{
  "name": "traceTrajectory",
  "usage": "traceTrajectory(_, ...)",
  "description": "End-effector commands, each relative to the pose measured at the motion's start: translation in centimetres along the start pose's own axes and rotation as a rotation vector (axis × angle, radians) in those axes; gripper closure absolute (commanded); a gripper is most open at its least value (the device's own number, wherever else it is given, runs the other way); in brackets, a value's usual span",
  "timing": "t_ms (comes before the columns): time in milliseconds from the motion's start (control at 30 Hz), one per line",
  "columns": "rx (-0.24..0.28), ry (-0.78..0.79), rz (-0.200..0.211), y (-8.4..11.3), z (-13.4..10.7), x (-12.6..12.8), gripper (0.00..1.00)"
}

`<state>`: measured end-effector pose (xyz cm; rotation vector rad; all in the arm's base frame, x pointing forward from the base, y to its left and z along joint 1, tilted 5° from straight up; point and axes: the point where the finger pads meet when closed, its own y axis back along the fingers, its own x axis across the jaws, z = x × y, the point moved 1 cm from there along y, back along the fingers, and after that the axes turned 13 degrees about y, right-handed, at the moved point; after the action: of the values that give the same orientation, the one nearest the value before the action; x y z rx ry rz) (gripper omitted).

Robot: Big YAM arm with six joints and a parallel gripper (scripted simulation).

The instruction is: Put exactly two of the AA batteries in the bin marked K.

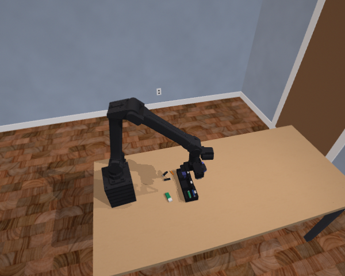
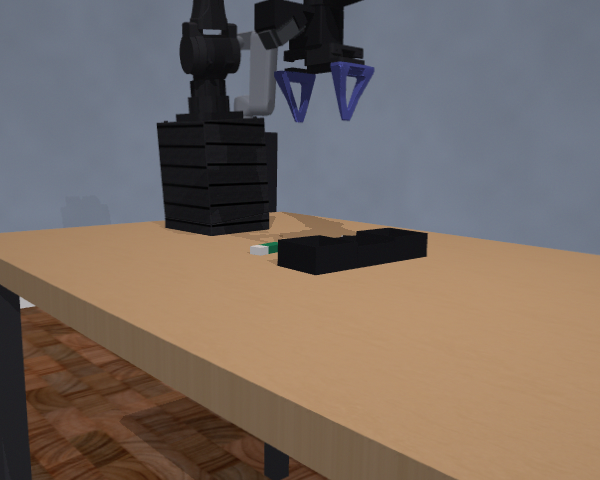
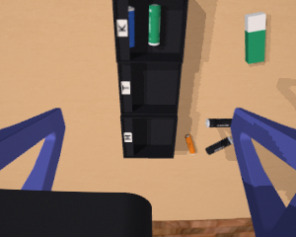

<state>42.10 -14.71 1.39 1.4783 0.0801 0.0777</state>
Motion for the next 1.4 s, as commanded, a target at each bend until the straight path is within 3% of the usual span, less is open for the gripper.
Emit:
traceTrajectory(0,-0.013,-0.005,0.017,0.62,0.34,1.63,0.0)
traceTrajectory(1367,-0.017,-0.005,0.028,0.57,0.44,2.03,0.0)
